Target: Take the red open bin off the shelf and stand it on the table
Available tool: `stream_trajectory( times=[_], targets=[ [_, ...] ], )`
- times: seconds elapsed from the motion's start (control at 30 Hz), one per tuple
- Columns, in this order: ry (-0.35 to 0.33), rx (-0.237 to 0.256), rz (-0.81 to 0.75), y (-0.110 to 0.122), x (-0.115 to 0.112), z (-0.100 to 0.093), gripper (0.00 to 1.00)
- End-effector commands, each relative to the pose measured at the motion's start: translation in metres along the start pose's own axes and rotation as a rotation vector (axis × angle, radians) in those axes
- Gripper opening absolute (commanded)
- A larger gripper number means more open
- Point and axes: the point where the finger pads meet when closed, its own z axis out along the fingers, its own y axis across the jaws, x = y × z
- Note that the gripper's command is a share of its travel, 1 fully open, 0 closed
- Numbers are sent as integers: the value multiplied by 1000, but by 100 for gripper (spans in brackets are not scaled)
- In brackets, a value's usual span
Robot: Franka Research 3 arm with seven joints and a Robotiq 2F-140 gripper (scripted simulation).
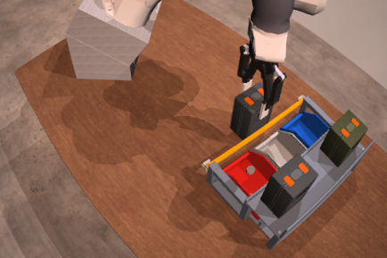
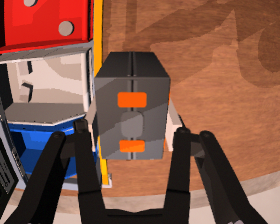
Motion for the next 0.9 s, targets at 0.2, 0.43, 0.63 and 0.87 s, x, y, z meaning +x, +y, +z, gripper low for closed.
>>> stream_trajectory(
  times=[0.2, 0.43, 0.63, 0.87],
  targets=[
    [1, 1, 22, -2, 1, -5, 0],
    [1, 1, 22, -3, 1, -2, 0],
    [1, 1, 22, -3, 1, -2, 0],
    [-2, -11, 15, 2, 0, 1, 0]
  ],
)
